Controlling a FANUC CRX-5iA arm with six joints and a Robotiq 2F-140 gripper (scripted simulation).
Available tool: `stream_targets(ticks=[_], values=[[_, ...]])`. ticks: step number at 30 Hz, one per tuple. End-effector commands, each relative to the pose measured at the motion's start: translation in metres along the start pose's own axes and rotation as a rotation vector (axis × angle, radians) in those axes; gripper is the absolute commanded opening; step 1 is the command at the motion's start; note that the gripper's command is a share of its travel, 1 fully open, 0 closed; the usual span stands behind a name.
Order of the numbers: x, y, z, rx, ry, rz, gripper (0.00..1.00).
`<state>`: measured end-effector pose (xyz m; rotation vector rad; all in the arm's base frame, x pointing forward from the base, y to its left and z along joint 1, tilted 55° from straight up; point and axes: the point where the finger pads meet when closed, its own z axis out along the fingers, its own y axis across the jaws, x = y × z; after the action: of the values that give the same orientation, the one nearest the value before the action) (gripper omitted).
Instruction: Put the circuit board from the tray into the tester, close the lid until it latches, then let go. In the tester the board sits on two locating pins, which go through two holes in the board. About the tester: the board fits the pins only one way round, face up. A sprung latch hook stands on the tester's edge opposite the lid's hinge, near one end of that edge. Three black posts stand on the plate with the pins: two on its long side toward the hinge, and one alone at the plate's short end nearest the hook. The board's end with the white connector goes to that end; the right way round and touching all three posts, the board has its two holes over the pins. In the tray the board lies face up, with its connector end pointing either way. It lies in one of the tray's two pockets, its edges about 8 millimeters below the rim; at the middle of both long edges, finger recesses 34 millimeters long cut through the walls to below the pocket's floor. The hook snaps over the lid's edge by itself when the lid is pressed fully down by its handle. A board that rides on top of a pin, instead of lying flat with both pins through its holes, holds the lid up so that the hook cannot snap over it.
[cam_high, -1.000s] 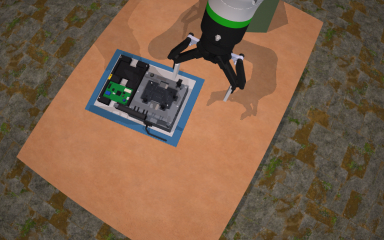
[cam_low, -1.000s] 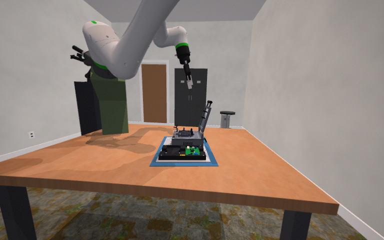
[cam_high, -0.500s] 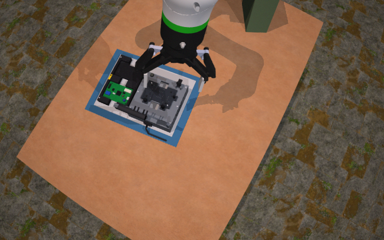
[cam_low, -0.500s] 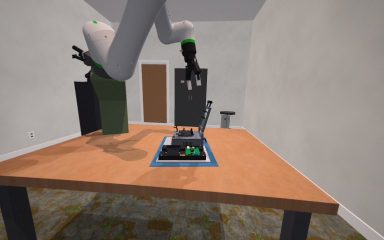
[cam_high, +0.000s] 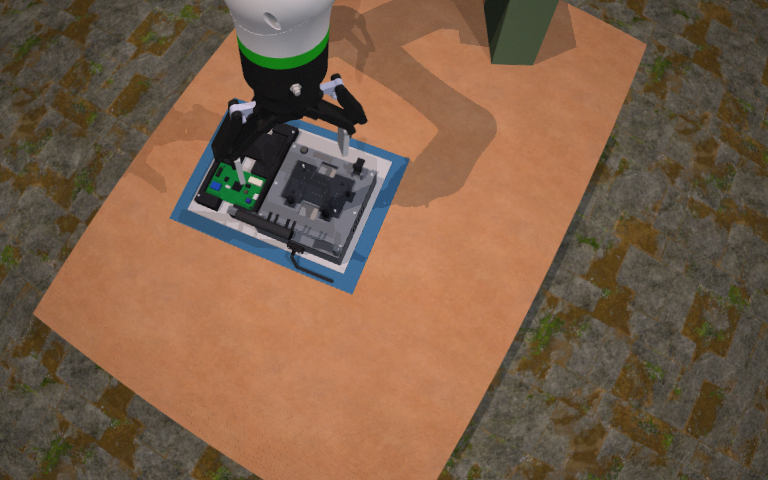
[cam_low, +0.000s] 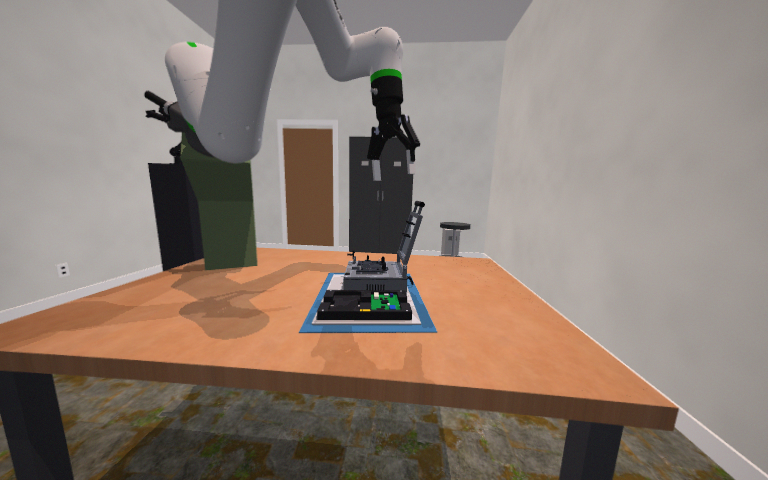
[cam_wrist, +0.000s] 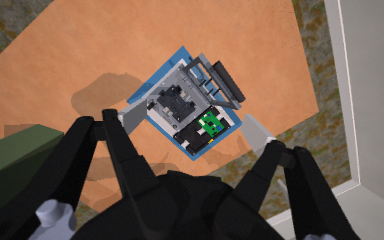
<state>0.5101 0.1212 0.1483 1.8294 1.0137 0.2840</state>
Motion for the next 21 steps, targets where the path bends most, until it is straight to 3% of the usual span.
stream_targets(ticks=[1, 13, 17, 21], values=[[-0.018, 0.022, 0.006, 0.033, -0.009, -0.135, 1.00], [-0.064, 0.066, 0.017, 0.076, -0.010, -0.416, 1.00], [-0.064, 0.066, 0.017, 0.076, -0.010, -0.416, 1.00], [-0.089, 0.086, 0.022, 0.095, -0.006, -0.554, 1.00]])
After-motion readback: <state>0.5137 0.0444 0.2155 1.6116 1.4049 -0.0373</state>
